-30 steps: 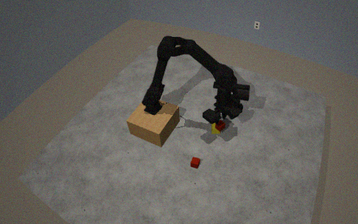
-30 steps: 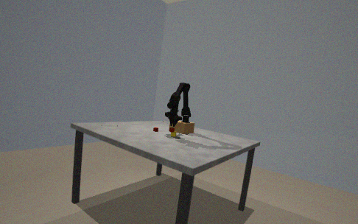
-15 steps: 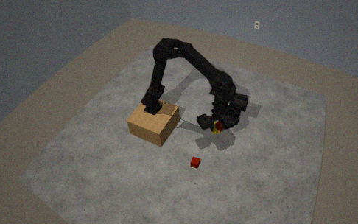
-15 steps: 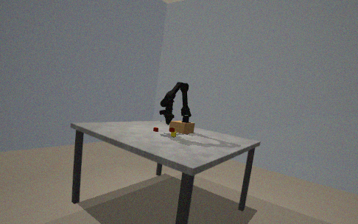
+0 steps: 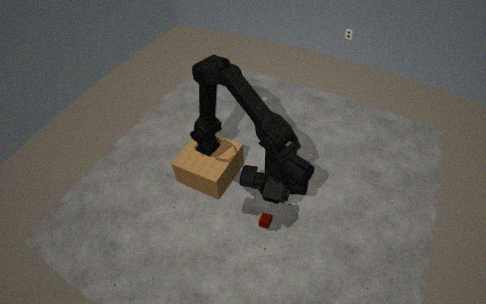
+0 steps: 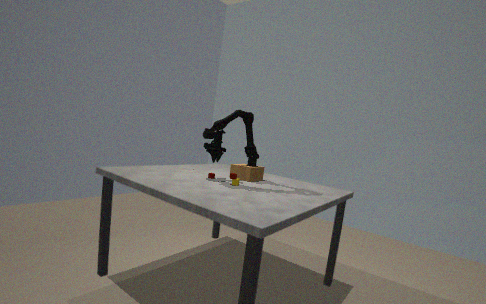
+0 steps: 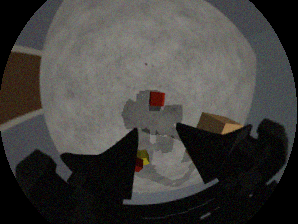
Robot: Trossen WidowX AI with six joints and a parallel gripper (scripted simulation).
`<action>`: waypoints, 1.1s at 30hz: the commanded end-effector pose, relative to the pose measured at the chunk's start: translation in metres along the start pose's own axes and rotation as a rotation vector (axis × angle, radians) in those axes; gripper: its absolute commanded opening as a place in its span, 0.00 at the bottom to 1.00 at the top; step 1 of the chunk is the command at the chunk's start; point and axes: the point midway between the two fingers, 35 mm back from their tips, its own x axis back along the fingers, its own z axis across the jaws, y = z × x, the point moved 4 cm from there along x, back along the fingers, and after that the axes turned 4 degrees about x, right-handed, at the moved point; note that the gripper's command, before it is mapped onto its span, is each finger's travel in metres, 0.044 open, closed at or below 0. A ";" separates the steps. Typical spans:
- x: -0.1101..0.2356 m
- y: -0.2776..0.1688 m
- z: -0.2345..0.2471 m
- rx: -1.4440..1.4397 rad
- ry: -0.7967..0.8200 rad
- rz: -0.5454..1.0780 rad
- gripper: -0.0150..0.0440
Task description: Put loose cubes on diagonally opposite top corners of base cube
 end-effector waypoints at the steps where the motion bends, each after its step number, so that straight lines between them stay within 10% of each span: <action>1: 0.009 0.019 -0.017 -0.129 0.008 -0.012 0.70; 33: -0.081 0.024 -0.020 -0.155 0.008 -0.013 0.70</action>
